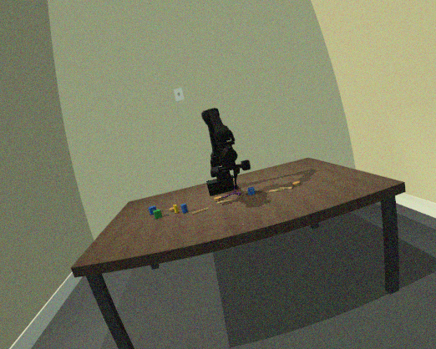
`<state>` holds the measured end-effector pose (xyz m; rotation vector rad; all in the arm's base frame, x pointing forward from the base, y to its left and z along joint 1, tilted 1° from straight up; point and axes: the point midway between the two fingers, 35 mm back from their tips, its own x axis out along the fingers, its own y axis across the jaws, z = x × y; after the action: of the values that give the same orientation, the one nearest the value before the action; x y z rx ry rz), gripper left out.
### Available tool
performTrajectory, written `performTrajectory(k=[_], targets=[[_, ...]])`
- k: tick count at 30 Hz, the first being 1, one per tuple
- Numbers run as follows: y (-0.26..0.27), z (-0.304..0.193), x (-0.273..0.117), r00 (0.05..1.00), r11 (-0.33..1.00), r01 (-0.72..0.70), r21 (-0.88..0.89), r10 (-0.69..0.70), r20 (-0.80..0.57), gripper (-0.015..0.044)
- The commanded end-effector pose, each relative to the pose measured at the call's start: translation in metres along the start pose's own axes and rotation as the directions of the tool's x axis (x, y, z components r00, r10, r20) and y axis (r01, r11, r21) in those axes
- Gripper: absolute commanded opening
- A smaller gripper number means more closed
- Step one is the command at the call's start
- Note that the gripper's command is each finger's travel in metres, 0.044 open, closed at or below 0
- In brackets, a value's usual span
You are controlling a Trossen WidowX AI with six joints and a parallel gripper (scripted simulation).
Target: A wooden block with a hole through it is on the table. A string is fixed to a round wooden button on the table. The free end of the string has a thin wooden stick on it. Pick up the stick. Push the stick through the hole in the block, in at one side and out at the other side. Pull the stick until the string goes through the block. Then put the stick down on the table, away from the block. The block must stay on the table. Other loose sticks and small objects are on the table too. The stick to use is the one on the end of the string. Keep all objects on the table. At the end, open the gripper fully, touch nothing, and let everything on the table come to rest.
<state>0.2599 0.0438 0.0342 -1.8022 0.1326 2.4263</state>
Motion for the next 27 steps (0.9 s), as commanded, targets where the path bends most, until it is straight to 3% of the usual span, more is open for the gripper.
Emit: performTrajectory(k=[1,27], targets=[[-0.001,-0.005,-0.002,1.0,1.0,0.0,0.006,0.0,-0.008,0.0],[-0.007,-0.035,-0.012,0.998,1.0,0.001,0.004,-0.001,-0.061,0.0]])
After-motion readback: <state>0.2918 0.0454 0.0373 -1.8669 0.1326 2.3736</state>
